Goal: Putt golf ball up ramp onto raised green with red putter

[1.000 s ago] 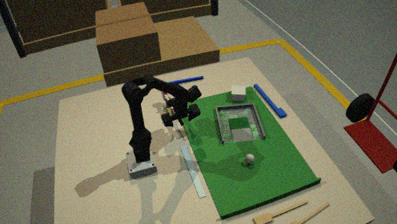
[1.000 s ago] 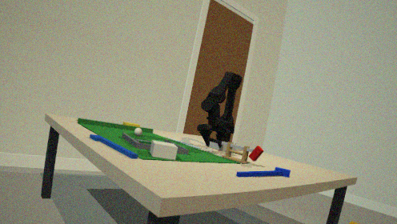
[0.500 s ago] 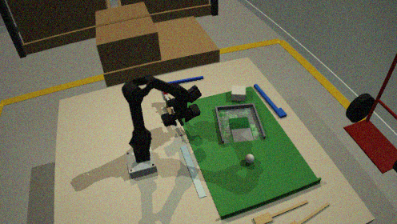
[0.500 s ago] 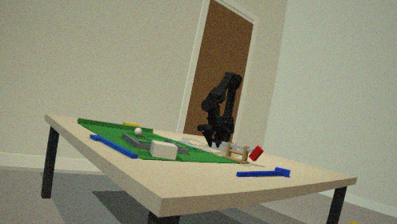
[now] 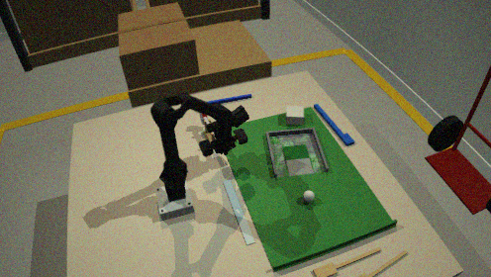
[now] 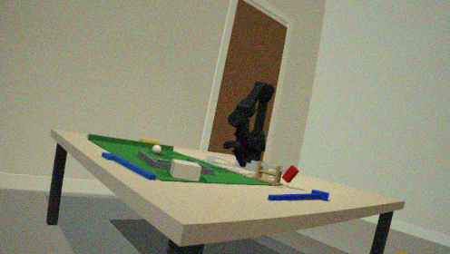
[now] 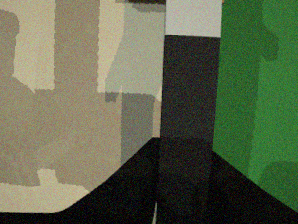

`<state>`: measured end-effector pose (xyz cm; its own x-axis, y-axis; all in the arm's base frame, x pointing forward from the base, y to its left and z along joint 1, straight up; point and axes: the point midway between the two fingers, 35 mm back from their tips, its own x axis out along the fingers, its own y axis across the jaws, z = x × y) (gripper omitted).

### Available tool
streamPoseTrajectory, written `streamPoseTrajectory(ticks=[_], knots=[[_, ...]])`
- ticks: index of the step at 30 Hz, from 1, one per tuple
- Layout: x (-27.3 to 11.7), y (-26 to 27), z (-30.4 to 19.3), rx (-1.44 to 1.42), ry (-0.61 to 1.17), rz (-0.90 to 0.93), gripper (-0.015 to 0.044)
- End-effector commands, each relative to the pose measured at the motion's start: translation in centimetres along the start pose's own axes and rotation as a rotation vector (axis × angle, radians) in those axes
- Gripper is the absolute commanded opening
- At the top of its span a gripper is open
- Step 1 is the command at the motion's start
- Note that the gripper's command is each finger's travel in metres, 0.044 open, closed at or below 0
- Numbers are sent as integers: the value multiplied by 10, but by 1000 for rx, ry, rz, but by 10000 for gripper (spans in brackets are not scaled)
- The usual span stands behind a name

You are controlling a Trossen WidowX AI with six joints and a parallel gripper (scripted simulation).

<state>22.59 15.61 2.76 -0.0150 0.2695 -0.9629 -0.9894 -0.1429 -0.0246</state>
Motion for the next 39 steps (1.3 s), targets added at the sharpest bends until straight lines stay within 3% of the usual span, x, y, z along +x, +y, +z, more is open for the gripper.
streamPoseTrajectory(ticks=[1, 17, 25, 39], knots=[[-8, -2, 3, -1, 0, -4, 0], [-96, -1, 26, 0, -1, -1, 0], [-90, -5, 17, 44, 14, -1, 0], [-113, -30, -48, 450, 69, -72, 0]])
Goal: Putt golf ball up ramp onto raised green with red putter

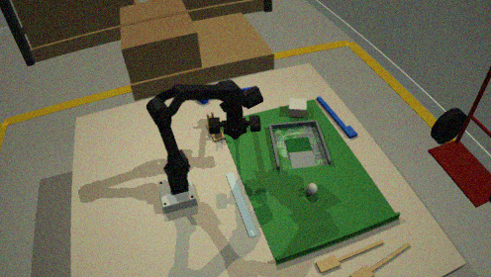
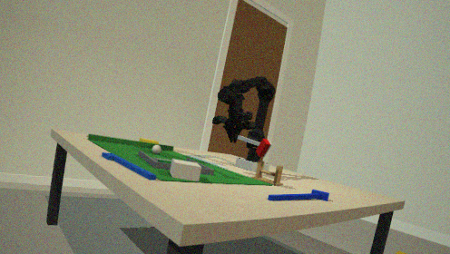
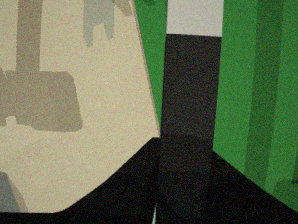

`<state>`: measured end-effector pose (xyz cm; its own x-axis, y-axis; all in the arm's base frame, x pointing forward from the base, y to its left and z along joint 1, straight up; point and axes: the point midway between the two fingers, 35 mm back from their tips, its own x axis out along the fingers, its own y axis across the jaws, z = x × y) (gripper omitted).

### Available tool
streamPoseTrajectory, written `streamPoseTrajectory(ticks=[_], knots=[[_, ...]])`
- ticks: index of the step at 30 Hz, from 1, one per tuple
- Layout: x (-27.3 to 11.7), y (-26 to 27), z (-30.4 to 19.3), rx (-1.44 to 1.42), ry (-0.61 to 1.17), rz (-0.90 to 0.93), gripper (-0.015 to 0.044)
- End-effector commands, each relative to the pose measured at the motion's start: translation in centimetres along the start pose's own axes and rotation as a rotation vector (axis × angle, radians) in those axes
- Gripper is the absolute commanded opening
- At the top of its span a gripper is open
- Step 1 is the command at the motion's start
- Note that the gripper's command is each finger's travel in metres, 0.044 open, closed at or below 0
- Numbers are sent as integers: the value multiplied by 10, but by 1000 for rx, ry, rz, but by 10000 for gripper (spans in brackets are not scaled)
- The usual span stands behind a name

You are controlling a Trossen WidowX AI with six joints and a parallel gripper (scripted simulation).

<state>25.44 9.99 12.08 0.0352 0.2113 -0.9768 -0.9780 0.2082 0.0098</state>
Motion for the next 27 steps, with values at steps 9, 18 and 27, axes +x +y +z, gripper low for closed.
streamPoseTrajectory(ticks=[9, 18, 27], knots=[[-19, -36, -54, 371, 44, -58, 0], [-32, -53, -99, 646, 75, -96, 0], [-47, -62, -148, 921, 103, -133, 0]])
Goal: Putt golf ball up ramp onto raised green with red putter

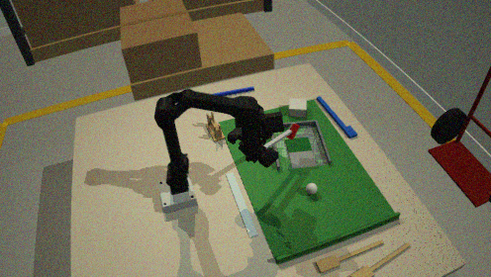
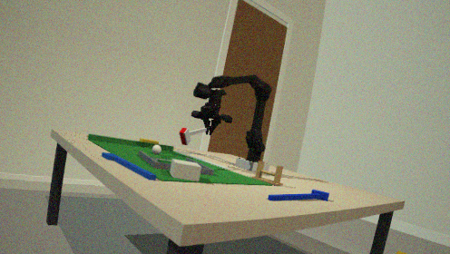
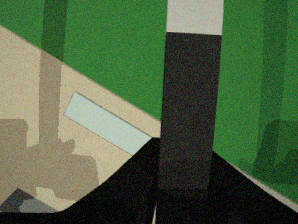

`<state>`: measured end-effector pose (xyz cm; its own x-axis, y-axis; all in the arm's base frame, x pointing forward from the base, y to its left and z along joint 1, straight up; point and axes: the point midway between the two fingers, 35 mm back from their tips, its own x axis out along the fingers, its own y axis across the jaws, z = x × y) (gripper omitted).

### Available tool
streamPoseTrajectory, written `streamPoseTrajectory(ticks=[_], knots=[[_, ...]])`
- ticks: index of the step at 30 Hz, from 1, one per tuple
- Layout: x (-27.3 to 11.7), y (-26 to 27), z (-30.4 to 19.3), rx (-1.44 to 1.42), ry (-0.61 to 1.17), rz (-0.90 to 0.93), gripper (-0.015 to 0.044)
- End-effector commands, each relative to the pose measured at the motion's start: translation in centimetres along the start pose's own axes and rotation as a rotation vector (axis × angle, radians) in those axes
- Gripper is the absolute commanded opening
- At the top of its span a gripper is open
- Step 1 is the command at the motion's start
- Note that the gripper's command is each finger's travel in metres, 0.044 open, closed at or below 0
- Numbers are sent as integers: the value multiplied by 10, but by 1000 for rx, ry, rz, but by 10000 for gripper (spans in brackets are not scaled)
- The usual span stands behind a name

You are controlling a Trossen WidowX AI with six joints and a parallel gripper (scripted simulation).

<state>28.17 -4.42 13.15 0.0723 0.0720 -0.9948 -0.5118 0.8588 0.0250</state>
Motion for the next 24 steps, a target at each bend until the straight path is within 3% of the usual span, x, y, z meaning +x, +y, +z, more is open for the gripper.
streamPoseTrajectory(ticks=[1, 24], knots=[[-5, -22, -12, 136, 10, -20, 0], [-23, -93, -97, 733, 71, -91, 0]])
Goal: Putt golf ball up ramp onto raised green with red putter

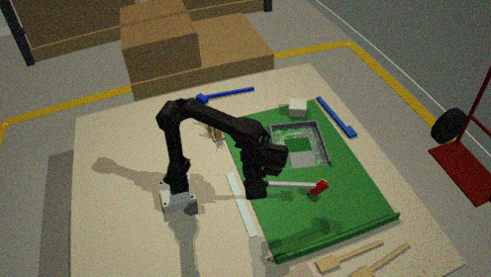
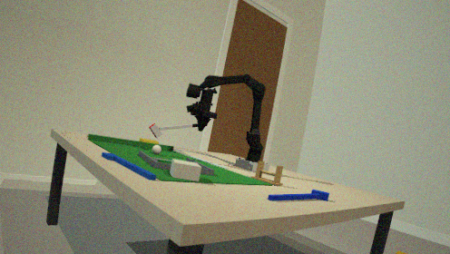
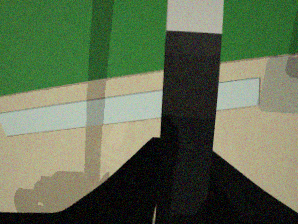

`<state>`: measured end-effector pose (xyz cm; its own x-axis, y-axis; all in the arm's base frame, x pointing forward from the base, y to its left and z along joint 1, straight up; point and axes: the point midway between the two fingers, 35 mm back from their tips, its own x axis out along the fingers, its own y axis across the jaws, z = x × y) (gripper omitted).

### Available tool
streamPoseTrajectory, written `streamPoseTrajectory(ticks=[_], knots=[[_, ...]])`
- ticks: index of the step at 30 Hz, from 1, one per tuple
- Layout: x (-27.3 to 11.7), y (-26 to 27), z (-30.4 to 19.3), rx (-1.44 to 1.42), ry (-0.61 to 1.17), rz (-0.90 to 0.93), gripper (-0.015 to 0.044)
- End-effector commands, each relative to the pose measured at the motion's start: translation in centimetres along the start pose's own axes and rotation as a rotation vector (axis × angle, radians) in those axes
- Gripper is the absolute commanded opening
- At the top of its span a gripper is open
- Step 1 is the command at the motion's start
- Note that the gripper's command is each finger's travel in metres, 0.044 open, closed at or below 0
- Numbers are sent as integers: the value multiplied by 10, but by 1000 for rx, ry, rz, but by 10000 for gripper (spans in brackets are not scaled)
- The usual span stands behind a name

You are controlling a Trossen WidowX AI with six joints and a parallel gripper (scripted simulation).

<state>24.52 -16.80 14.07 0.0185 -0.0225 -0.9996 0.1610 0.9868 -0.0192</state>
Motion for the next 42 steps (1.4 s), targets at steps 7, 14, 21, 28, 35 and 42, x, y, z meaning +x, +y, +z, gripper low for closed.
streamPoseTrajectory(ticks=[7, 14, 21, 28, 35, 42], knots=[[8, -7, 1, 37, -2, -5, 0], [36, -7, 1, 38, -2, -5, 0], [40, -7, 1, 38, -2, -5, 0], [50, -7, 1, 38, -2, -5, 0], [61, -7, 1, 38, -1, -5, 0], [68, -7, 1, 38, -1, -5, 0]])
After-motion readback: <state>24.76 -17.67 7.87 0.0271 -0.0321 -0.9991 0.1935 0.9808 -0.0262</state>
